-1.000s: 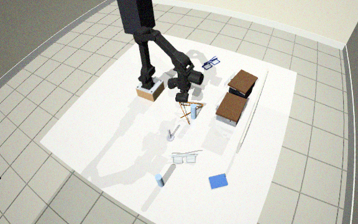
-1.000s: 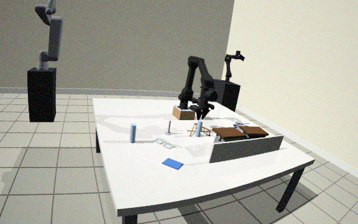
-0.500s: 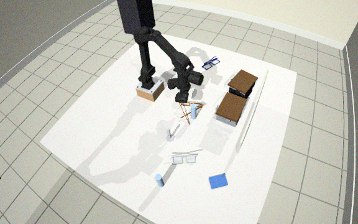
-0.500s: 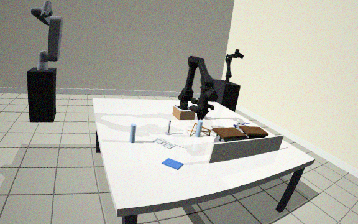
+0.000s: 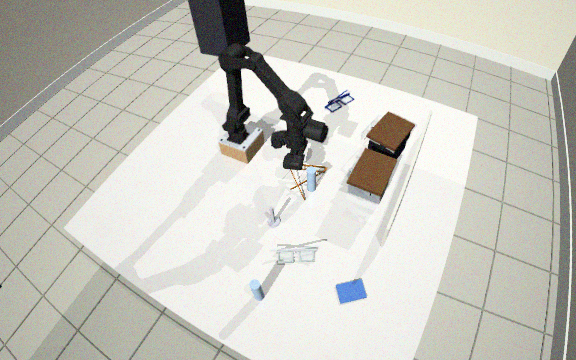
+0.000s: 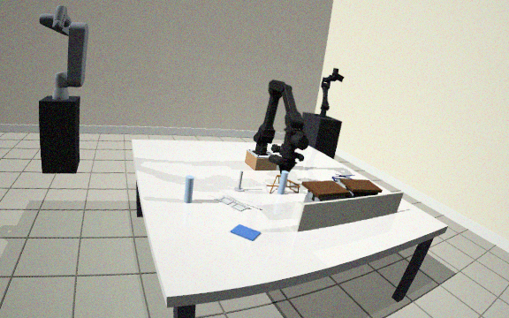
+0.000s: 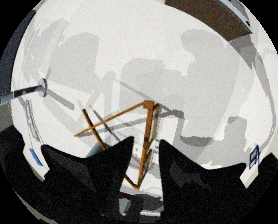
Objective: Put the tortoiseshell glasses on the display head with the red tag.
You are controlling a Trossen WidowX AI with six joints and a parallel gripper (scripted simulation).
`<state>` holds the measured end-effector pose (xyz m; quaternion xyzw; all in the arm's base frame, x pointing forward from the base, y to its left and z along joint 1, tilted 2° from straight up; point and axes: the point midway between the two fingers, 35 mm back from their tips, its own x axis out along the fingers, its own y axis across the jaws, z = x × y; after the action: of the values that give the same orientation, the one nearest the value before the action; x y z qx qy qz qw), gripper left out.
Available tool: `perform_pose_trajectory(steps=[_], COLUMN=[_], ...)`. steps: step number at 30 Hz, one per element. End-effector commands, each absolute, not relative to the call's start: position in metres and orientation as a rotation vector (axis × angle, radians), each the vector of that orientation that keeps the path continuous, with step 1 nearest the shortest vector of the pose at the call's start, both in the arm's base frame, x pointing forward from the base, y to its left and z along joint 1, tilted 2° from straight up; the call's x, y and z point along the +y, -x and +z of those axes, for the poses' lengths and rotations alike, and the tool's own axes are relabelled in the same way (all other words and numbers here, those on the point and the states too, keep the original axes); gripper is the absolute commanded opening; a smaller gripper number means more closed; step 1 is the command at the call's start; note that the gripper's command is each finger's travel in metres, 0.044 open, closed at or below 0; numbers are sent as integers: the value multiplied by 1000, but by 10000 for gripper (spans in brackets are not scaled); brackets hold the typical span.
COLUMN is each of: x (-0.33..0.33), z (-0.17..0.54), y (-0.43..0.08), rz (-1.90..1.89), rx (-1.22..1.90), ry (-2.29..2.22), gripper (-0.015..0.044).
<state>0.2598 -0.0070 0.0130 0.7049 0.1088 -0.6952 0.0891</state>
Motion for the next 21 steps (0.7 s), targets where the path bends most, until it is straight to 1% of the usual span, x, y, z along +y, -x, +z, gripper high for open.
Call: perform_pose_trajectory(steps=[1,21], x=[-7,-4], z=[6,-21], y=[-259,-257], rz=[-2072,-2072], rx=[314,314], ry=[-2094,-2094], gripper=[120,120])
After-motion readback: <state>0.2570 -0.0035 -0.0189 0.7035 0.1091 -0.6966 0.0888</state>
